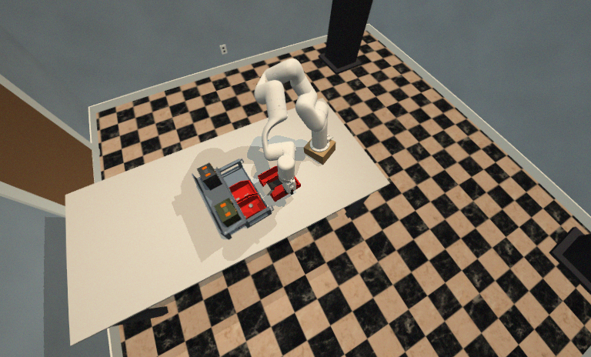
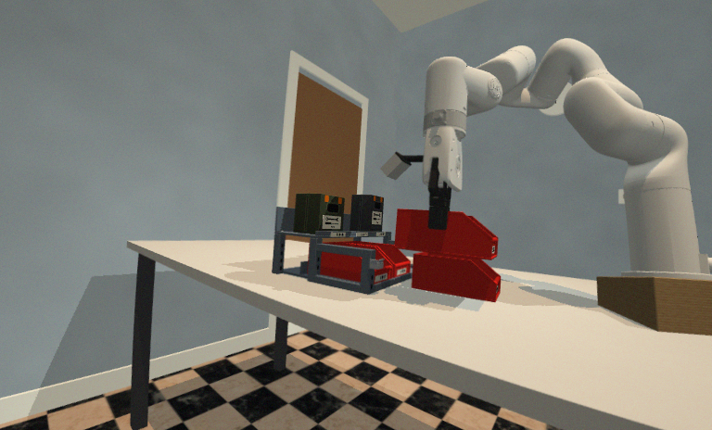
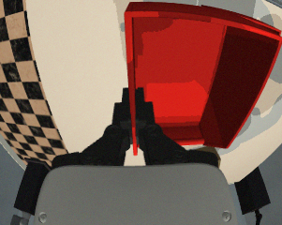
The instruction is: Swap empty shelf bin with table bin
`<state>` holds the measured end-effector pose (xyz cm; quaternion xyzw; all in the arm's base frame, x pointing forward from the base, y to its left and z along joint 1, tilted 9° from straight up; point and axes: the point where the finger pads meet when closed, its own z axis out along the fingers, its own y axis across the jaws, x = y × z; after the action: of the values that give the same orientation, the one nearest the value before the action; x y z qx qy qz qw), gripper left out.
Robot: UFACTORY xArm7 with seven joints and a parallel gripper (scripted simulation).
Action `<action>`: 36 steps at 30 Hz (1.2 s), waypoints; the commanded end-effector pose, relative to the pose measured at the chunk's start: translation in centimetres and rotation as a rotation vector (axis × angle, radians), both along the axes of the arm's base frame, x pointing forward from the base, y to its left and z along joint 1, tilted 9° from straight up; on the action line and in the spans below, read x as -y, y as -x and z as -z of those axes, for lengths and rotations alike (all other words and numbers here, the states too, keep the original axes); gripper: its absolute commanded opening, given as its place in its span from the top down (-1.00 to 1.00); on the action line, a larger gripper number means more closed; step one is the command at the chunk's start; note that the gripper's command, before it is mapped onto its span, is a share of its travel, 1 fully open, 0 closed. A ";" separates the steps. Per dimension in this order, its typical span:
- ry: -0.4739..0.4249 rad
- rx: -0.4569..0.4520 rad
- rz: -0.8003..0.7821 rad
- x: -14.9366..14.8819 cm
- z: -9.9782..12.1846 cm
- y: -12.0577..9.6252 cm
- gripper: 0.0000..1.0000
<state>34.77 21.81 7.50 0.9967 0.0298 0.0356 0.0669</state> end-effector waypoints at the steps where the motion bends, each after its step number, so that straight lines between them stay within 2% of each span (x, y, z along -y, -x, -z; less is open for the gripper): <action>1: 0.019 -0.012 0.005 -2.5 0.7 -0.1 1.00; 9: 0.019 -0.012 0.005 -3.5 0.9 0.1 1.00; 27: 0.019 -0.012 0.005 -3.5 0.9 0.1 1.00; 36: 0.019 -0.012 0.005 -3.4 1.8 0.0 1.00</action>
<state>34.63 25.12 6.02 0.9962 0.0275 0.0280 0.0773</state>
